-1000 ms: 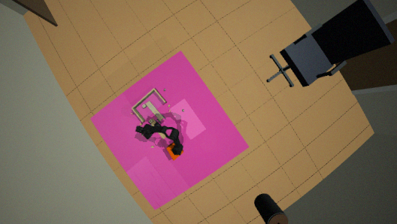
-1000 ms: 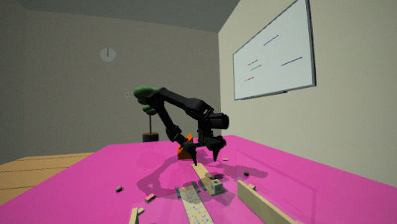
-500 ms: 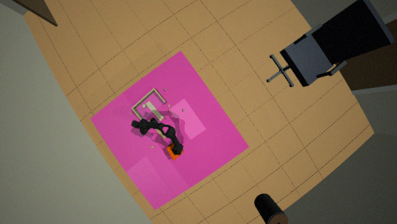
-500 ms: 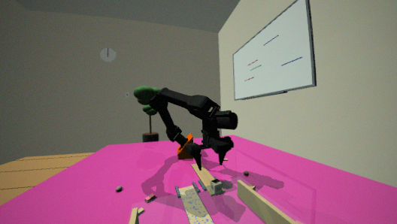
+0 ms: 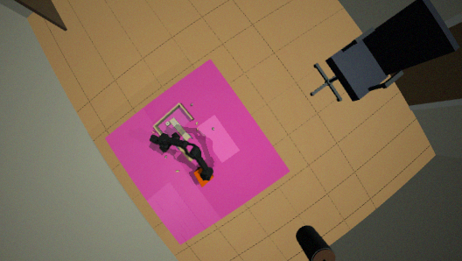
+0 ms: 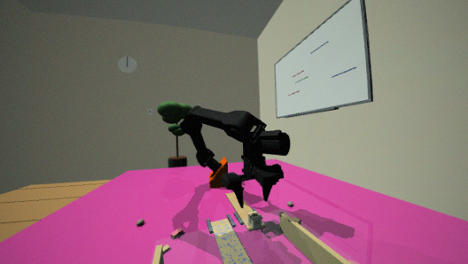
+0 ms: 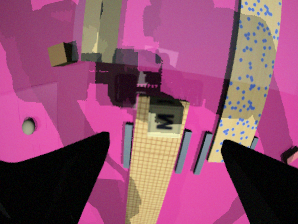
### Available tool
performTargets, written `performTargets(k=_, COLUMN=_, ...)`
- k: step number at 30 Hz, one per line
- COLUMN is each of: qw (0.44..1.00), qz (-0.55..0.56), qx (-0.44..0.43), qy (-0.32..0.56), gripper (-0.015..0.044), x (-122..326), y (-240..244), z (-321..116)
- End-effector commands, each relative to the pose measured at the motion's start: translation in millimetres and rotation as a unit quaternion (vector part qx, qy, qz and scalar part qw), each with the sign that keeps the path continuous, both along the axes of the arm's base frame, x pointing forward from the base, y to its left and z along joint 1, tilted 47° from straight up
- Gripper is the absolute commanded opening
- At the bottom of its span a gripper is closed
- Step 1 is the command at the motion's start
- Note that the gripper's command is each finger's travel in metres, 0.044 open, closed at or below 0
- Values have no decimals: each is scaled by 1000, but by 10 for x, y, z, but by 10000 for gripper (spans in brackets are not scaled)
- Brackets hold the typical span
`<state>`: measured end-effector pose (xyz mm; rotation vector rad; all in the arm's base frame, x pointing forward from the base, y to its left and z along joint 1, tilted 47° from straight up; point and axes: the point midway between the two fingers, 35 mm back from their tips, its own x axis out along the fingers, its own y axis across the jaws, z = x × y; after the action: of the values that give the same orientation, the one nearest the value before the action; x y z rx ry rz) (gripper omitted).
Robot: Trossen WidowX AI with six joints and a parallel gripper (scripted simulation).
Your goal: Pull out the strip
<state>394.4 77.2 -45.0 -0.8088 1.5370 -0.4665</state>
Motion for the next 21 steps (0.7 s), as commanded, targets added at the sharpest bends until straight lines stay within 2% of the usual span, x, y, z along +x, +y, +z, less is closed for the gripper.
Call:
performTargets(k=1, qw=1000, qz=1, qx=-3, qy=4, gripper=309, x=28, y=-51, z=-41)
performTargets(k=3, qw=1000, qz=1, qx=-3, qy=4, gripper=256, x=31, y=-75, z=-64)
performTargets(k=4, qw=1000, qz=1, qx=-3, qy=4, gripper=250, x=32, y=-87, z=-76)
performTargets(k=21, qw=1000, qz=1, qx=-3, qy=3, gripper=250, x=40, y=-288, z=-270)
